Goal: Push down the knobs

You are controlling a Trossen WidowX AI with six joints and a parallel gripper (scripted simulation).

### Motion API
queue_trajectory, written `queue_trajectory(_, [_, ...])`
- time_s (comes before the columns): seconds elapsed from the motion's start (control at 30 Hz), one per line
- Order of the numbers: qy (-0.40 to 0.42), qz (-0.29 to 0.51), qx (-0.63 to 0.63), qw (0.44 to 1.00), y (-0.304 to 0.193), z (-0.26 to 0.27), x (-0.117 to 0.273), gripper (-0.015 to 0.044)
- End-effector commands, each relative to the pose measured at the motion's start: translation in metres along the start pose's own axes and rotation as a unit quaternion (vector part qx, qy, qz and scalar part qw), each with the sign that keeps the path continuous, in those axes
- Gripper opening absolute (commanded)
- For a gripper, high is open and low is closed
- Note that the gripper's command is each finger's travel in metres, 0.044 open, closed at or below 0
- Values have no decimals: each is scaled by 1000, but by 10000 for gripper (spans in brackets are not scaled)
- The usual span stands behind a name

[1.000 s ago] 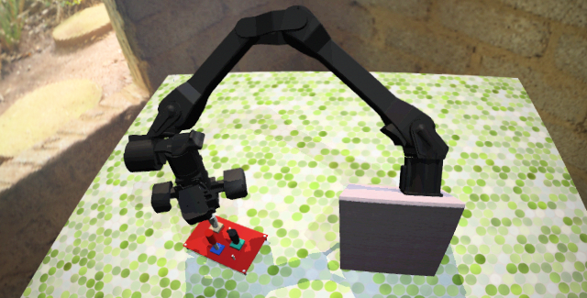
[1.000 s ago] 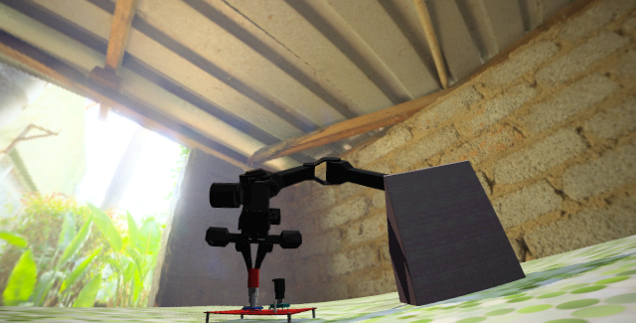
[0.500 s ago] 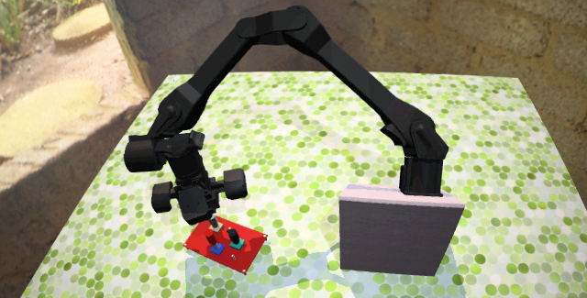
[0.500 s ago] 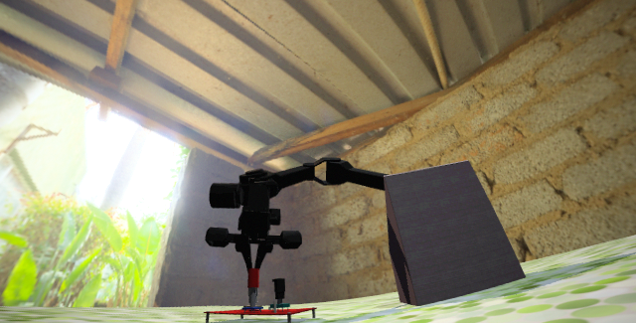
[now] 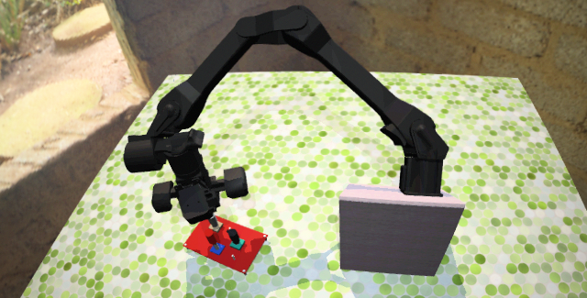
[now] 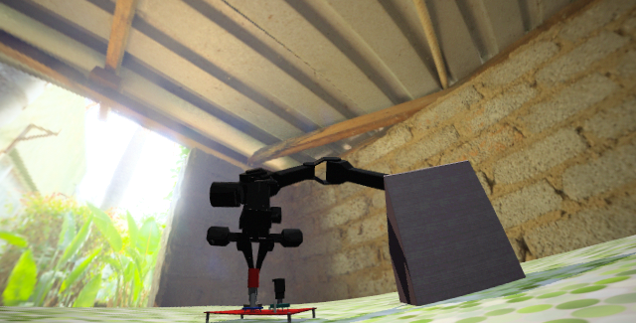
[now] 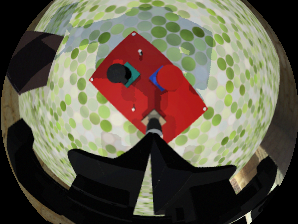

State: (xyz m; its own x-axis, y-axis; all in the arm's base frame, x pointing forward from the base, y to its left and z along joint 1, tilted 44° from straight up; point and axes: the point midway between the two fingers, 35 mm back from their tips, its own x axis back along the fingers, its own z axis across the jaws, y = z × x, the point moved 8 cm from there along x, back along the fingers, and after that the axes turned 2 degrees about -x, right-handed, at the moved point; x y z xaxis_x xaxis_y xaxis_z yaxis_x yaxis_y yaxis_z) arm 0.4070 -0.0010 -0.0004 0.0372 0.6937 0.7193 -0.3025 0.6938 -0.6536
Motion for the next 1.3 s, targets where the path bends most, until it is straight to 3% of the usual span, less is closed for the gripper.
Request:
queue_trajectory(0.0, [-3,-1,-3,1000,-1,-1,8,0])
queue_trajectory(0.2, [-3,-1,-3,1000,-1,-1,15,0])
queue_trajectory(0.77, [2,0,1,1000,1,1,9,440])
queue_trajectory(1.27, [2,0,1,1000,1,1,9,440])
